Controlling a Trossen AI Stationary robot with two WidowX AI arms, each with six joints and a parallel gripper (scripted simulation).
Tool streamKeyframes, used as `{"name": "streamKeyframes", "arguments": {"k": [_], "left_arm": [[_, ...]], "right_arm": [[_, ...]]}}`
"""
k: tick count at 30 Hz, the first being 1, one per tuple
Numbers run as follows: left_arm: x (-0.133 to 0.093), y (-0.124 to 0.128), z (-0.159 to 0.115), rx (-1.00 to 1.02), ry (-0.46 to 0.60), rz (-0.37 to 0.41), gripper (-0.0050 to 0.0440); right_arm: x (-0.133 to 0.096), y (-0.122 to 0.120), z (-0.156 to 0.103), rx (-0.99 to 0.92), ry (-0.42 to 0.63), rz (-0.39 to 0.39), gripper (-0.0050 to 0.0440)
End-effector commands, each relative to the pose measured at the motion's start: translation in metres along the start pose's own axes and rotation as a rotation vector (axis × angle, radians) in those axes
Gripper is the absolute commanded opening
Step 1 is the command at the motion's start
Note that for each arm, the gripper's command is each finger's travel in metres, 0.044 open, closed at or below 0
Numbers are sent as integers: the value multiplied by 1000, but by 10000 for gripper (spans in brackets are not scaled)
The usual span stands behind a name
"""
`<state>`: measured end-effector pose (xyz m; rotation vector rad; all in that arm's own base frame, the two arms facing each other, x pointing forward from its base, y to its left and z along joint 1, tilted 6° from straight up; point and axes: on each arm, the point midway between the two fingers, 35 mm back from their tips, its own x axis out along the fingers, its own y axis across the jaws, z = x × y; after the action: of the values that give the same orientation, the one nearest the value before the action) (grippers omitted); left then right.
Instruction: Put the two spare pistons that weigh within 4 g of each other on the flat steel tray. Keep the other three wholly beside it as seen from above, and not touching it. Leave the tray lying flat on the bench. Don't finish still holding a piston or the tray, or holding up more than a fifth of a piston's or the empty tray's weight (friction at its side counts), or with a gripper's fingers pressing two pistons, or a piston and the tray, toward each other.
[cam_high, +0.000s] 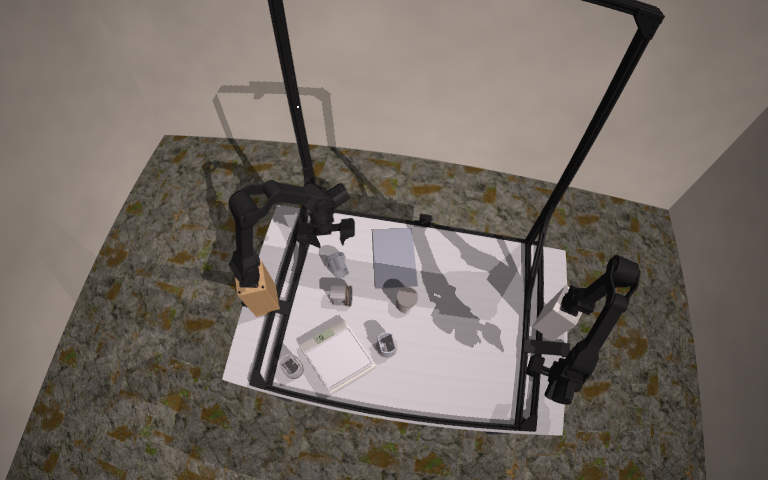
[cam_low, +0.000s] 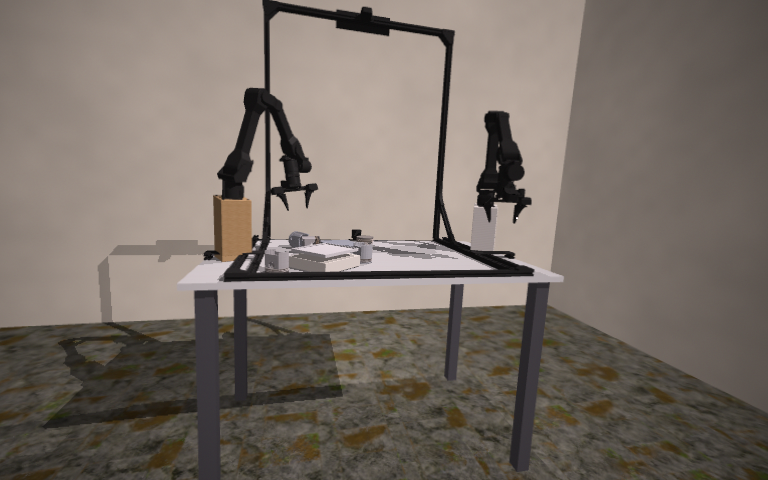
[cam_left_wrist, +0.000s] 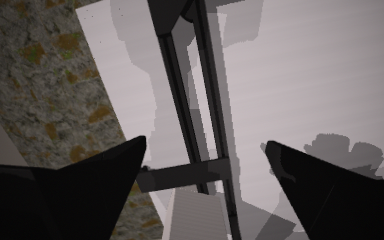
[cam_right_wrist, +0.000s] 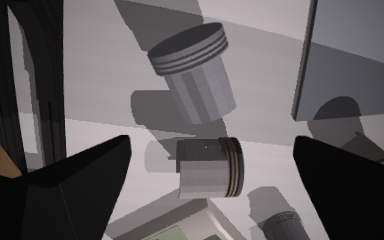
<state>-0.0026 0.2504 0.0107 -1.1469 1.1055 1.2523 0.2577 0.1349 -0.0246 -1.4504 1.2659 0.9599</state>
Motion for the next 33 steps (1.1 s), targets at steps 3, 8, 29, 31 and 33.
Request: {"name": "streamKeyframes", "arguments": {"k": [3,8,29,31,33], "left_arm": [[0,0,0,3,1,-2,440],[0,0,0,3,1,-2,440],[0,0,0,3,1,-2,440],[0,0,0,3,1,-2,440],[0,0,0,3,1,-2,440]], "right_arm": [[1,2,-2,-124,12,-19,378],[1,2,-2,-255,19,-41,378],[24,6,1,-368,25,-59,378],[27,6,1,-368,25,-59,378],[29,6,2,-368,25,-59,378]]}}
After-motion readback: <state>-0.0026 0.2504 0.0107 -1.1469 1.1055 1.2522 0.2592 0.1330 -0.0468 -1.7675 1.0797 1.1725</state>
